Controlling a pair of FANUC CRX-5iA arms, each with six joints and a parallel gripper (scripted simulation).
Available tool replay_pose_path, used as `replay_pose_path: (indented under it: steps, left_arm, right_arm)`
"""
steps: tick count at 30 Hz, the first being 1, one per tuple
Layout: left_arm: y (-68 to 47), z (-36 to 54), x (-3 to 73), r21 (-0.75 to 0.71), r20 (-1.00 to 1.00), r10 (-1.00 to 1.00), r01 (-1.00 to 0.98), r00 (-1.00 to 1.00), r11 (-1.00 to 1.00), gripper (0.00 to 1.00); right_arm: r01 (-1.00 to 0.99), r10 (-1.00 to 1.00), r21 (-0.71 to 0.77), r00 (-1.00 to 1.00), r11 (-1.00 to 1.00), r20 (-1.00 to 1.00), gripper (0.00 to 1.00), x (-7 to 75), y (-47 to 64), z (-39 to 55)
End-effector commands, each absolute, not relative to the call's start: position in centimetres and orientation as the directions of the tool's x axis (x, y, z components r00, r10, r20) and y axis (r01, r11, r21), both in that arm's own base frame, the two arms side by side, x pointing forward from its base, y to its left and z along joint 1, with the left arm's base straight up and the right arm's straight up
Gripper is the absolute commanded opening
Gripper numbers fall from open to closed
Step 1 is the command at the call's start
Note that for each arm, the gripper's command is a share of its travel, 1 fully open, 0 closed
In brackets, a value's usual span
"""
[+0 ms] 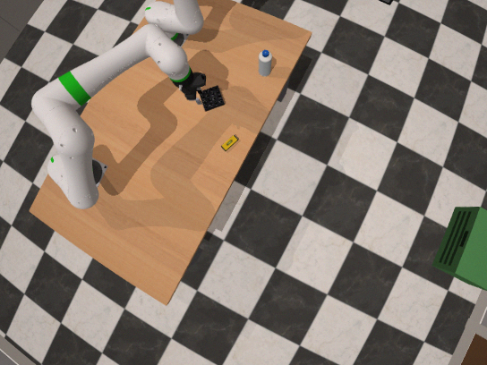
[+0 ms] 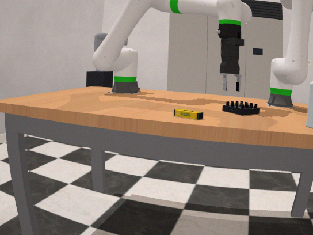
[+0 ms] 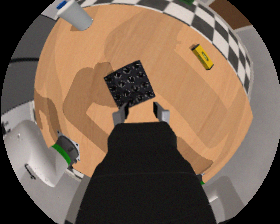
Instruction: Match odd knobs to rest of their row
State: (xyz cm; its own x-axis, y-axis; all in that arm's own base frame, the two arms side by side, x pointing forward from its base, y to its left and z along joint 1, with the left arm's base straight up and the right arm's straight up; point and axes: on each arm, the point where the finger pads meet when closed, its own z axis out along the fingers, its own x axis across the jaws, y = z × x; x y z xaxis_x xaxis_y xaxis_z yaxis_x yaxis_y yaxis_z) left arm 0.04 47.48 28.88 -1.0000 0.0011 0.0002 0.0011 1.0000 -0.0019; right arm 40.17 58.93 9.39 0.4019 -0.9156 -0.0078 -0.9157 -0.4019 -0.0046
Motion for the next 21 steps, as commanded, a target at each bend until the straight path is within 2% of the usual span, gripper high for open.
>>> replay_pose_path:
  steps: [1, 9, 11, 12, 21]
  left_arm:
    - [47.5, 29.0, 0.1, 0.000, 0.000, 0.001, 0.001, -1.000, 1.000, 1.00]
    - [47.5, 29.0, 0.1, 0.000, 0.000, 0.001, 0.001, -1.000, 1.000, 1.00]
    - [47.5, 29.0, 0.1, 0.000, 0.000, 0.001, 0.001, -1.000, 1.000, 1.00]
    - [47.5, 29.0, 0.1, 0.000, 0.000, 0.001, 0.001, -1.000, 1.000, 1.00]
    - [47.5, 29.0, 0.1, 0.000, 0.000, 0.001, 0.001, -1.000, 1.000, 1.00]
  right_arm:
    - [-0.967, -0.967, -0.002, 0.255, -0.255, -0.001, 1.00, 41.3, 59.6, 9.8]
    - [-0.999, -0.999, -0.001, 0.049, -0.049, -0.002, 1.00, 42.7, 60.2, 10.1]
    - [-0.999, -0.999, -0.001, 0.049, -0.049, -0.002, 1.00, 42.7, 60.2, 10.1]
    - [-1.000, -1.000, -0.001, -0.029, 0.029, -0.002, 1.00, 43.2, 60.4, 10.2]
    - [-0.968, -0.968, -0.001, -0.250, 0.250, -0.002, 1.00, 44.5, 60.9, 10.4]
